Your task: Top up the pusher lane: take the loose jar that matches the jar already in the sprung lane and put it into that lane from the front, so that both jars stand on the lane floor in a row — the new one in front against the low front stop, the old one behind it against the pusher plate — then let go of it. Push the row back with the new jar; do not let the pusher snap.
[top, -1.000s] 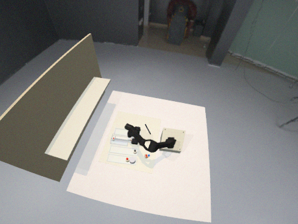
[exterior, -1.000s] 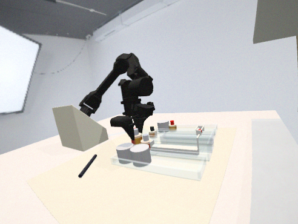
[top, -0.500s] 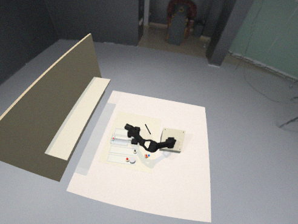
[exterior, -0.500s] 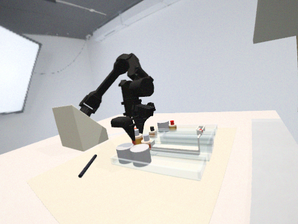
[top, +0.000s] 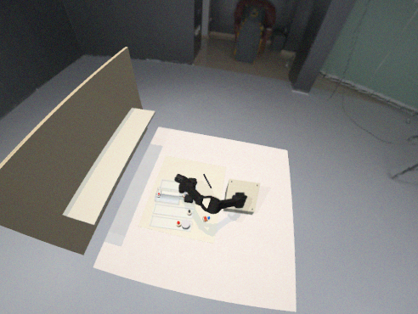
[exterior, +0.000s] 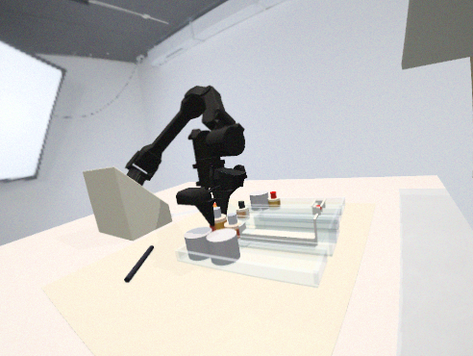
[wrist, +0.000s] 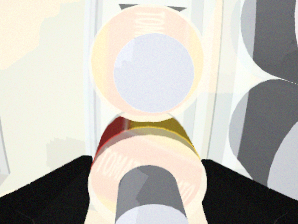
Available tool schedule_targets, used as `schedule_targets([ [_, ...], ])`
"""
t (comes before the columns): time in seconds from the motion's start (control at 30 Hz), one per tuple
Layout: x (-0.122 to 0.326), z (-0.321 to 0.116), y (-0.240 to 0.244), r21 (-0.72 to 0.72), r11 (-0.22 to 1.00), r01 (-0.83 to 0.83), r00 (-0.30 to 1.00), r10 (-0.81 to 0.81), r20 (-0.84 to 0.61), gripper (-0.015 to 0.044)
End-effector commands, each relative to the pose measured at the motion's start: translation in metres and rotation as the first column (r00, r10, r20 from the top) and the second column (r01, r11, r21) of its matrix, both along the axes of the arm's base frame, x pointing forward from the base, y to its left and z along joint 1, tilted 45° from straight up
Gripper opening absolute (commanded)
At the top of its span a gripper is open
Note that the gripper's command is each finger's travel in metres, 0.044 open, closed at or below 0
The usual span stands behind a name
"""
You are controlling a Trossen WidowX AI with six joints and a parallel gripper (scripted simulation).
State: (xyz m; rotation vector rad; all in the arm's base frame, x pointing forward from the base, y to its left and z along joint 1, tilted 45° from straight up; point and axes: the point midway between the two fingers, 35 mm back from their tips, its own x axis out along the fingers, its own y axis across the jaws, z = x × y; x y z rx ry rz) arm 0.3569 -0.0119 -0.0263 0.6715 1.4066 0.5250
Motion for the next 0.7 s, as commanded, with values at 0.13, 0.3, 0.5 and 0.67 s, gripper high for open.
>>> schedule_targets([
  [0.13, 0.0039, -0.0014, 0.0041, 0.007, 1.000, -0.001, 1.000, 0.001, 0.018, 0.0000],
  [0.3, 0.0038, -0.0026, 0.0053, 0.007, 1.000, -0.001, 1.000, 0.001, 0.018, 0.0000],
  [0.5, 0.0036, -0.0040, 0.0068, 0.007, 1.000, -0.002, 1.000, 0.001, 0.018, 0.0000],
  [0.67, 0.0034, -0.0052, 0.0080, 0.007, 1.000, -0.002, 1.000, 0.001, 0.018, 0.0000],
])
